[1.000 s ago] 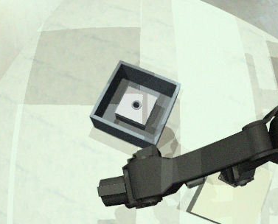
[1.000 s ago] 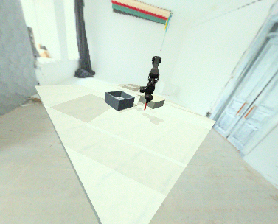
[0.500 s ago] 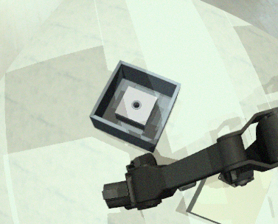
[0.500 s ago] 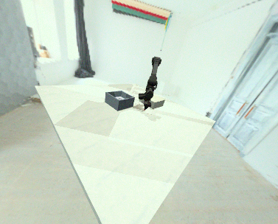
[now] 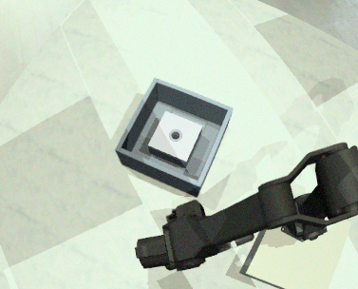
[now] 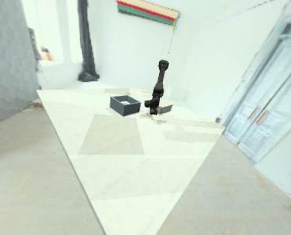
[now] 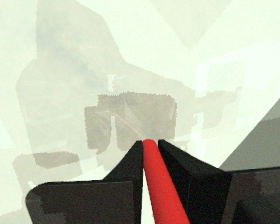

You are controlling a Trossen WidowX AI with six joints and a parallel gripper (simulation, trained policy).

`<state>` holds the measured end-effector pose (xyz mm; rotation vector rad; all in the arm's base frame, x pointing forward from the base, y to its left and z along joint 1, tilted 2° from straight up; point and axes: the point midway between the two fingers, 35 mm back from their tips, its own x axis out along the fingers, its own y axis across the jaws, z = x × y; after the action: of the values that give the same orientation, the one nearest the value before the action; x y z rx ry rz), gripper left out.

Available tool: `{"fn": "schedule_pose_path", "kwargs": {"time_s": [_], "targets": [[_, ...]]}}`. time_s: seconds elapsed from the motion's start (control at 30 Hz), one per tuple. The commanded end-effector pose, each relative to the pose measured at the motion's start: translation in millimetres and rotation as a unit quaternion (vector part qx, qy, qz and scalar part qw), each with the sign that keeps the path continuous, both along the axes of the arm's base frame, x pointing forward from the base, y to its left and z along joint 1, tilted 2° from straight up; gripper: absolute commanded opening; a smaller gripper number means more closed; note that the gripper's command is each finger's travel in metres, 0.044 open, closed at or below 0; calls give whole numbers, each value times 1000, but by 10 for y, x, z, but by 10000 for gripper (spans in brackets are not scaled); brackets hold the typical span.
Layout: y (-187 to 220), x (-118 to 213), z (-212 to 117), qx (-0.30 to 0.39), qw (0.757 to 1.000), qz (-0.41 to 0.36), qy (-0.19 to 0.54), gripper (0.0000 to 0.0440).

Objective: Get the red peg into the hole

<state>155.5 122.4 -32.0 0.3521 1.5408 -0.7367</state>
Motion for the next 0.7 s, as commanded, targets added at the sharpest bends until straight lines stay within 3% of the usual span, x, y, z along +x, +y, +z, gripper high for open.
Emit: {"fn": "schedule_pose_path", "kwargs": {"time_s": [0.0,0.67], "targets": [[-52,-38,-5,-19,1000,6,15,0],[-92,354,785,-38,998,21,-53,0]]}}
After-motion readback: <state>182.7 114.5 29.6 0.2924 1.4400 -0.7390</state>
